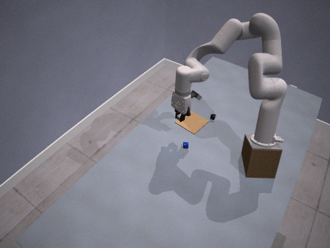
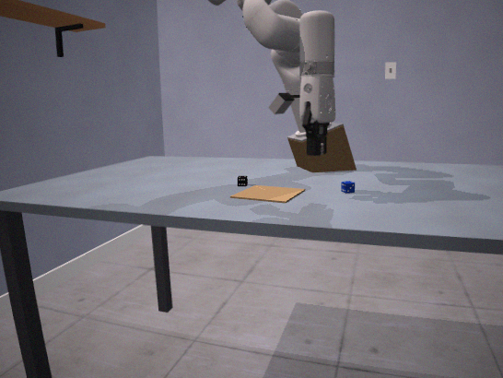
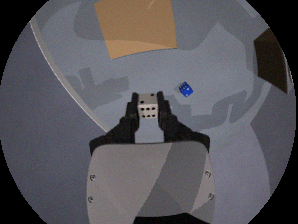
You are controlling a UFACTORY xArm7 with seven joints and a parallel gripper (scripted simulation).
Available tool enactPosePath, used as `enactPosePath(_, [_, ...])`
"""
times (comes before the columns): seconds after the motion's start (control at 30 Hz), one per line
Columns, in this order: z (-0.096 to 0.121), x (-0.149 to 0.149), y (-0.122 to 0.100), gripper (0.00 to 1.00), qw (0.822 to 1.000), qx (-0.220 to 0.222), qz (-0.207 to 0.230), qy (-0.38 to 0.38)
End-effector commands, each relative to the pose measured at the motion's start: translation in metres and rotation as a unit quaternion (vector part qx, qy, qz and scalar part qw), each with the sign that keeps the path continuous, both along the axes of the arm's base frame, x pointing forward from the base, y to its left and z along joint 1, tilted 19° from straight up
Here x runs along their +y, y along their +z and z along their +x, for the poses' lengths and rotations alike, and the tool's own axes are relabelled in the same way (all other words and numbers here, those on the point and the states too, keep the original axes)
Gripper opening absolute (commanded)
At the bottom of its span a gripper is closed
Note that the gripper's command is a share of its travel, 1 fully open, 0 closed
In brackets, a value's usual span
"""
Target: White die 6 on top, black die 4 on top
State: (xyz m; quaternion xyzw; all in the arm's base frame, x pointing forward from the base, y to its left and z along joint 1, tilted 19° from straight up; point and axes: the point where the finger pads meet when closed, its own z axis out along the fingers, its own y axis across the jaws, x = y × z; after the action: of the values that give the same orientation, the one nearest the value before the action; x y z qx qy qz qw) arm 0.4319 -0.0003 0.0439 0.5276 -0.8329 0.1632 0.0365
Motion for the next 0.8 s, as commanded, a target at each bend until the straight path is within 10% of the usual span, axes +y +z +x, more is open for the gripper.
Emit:
enactPosePath(0.0, [0.003, -0.055, 0.022, 0.21, 0.999, 0.010, 0.001, 0.034])
enactPosePath(0.27, [-0.002, -0.112, 0.041, 0.21, 0.997, 0.021, -0.008, 0.070])
enactPosePath(0.77, [-0.003, -0.115, 0.041, 0.21, 0.997, 0.021, -0.009, 0.071])
